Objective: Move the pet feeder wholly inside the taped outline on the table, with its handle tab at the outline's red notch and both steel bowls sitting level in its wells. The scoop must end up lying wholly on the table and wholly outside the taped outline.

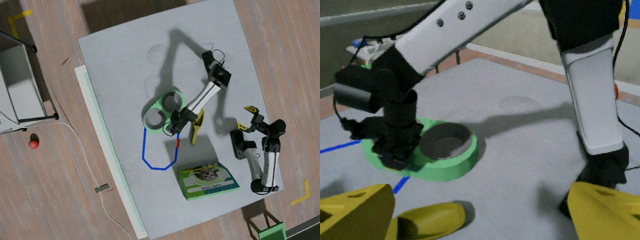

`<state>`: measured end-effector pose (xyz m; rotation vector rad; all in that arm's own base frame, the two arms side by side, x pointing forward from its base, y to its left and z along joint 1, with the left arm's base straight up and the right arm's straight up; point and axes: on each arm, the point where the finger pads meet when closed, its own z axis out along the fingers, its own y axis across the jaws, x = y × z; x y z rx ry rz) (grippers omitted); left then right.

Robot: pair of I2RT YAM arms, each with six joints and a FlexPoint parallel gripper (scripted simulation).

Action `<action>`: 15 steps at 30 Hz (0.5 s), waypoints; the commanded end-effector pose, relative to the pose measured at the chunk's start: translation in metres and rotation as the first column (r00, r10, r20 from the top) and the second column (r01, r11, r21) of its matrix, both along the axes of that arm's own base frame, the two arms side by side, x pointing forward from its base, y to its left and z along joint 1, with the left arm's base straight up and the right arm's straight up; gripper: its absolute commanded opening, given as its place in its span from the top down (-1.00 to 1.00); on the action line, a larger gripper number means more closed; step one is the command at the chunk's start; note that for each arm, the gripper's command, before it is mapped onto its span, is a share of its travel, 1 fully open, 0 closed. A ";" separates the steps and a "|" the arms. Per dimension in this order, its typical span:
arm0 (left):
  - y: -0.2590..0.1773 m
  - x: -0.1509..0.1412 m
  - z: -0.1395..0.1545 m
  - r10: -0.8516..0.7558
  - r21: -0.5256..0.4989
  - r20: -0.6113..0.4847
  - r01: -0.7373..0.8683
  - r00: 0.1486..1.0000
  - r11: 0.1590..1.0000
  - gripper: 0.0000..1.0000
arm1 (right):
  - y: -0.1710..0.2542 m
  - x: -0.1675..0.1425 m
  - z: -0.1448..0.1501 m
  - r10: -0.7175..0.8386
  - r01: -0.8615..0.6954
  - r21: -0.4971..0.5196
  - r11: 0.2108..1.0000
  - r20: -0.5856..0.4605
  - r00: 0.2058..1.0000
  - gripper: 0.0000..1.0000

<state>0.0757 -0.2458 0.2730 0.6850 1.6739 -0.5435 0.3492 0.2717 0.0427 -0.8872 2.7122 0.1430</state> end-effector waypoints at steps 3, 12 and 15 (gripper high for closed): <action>0.001 0.000 0.006 -0.002 -0.022 -0.007 0.002 1.000 1.000 -0.77 | 0.028 -0.002 -0.005 0.155 -0.155 0.002 0.988 -0.033 0.987 0.88; 0.001 0.000 0.006 -0.002 -0.022 -0.007 0.002 1.000 1.000 -0.77 | 0.053 0.002 -0.006 0.277 -0.277 0.004 0.961 -0.037 0.960 0.88; 0.001 0.000 0.006 -0.002 -0.022 -0.007 0.002 1.000 1.000 -0.77 | 0.063 0.004 -0.006 0.328 -0.328 0.006 0.945 -0.038 0.944 0.88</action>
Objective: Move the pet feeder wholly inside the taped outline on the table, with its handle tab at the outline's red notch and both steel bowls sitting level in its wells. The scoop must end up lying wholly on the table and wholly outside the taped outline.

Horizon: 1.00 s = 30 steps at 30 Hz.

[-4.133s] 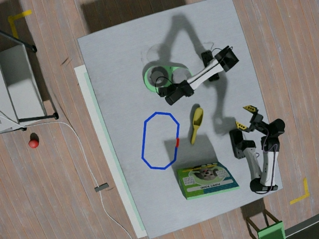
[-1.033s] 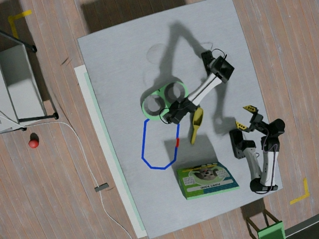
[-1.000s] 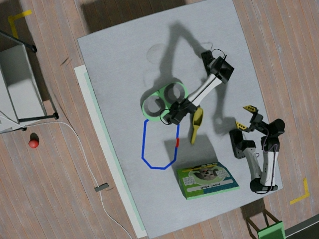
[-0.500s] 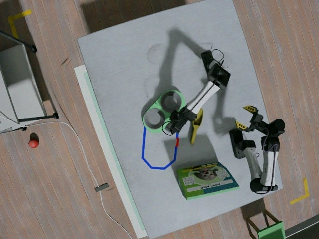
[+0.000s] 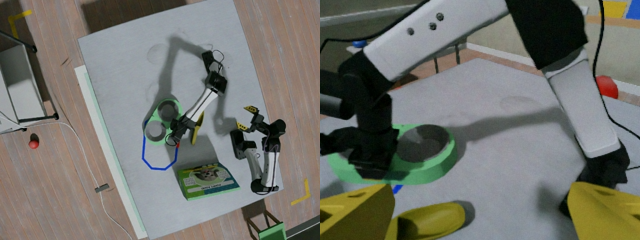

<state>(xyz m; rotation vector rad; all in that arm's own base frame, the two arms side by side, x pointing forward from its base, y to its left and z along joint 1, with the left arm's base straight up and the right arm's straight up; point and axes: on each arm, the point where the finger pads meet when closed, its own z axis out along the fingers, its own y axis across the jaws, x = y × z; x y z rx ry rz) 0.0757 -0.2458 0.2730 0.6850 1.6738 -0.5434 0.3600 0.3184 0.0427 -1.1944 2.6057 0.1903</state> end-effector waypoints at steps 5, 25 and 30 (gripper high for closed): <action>0.001 0.000 0.006 -0.002 -0.022 -0.007 0.002 1.000 1.000 -0.77 | 0.033 -0.003 -0.006 0.195 -0.195 -0.001 0.981 -0.041 0.980 0.88; 0.001 0.000 0.006 -0.002 -0.022 -0.007 0.002 1.000 1.000 -0.77 | 0.068 0.014 -0.004 0.321 -0.321 0.017 0.947 -0.017 0.947 0.88; 0.001 0.000 0.006 -0.002 -0.022 -0.007 0.002 1.000 1.000 -0.77 | 0.070 0.016 -0.010 0.321 -0.320 0.017 0.947 -0.015 0.947 0.88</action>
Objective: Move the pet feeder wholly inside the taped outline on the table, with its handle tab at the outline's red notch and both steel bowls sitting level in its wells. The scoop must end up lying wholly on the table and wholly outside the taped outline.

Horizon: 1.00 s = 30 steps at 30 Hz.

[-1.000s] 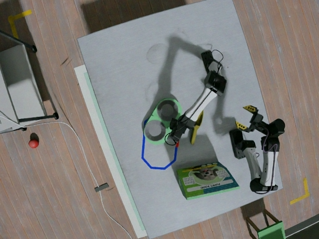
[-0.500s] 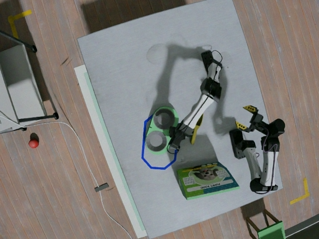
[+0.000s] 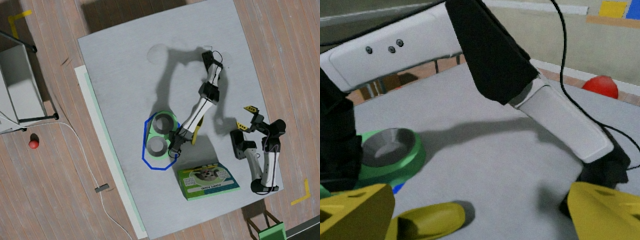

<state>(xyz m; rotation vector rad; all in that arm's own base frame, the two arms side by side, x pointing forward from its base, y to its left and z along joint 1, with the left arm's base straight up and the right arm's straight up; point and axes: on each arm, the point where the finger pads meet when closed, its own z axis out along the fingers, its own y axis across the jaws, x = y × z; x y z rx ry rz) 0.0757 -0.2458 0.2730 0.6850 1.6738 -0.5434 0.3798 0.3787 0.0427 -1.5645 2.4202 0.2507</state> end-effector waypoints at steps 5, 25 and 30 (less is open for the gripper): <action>0.001 0.000 0.006 -0.002 -0.022 -0.007 0.002 1.000 1.000 -0.77 | 0.010 -0.004 -0.010 0.038 -0.038 0.008 0.999 -0.019 0.999 0.88; 0.001 0.000 0.006 -0.002 -0.022 -0.007 0.002 1.000 1.000 -0.77 | 0.026 -0.005 -0.014 0.177 -0.178 -0.013 0.984 -0.056 0.983 0.88; 0.001 0.000 0.006 -0.002 -0.022 -0.007 0.002 1.000 1.000 -0.77 | 0.035 0.001 -0.013 0.192 -0.192 0.000 0.981 -0.038 0.981 0.88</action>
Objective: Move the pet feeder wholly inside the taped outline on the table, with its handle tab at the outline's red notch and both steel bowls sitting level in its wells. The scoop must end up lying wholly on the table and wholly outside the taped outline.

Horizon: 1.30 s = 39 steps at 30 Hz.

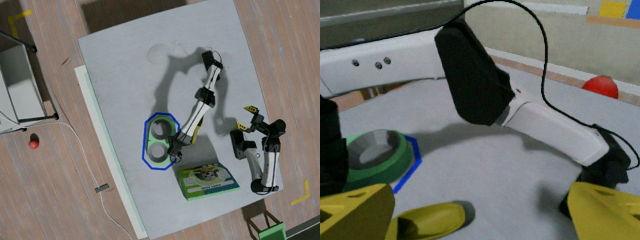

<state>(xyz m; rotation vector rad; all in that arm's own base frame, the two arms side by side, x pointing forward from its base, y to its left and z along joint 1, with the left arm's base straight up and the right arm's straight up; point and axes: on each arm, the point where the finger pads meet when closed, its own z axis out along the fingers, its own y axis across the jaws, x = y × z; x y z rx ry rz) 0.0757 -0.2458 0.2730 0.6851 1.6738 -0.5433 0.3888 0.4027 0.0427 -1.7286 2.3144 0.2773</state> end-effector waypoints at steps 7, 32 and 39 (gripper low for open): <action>0.001 0.000 0.006 -0.002 -0.022 -0.007 0.002 1.000 1.000 -0.77 | 0.013 -0.006 -0.013 0.063 -0.063 -0.003 0.998 -0.034 0.997 0.88; 0.001 0.000 0.006 -0.002 -0.022 -0.007 0.002 1.000 1.000 -0.77 | 0.004 -0.001 0.037 0.054 -0.054 0.037 0.998 0.008 0.999 0.32; 0.001 0.000 0.006 -0.002 -0.022 -0.007 0.002 1.000 1.000 -0.77 | 0.001 0.001 0.034 0.050 -0.050 0.023 0.998 0.010 0.999 0.32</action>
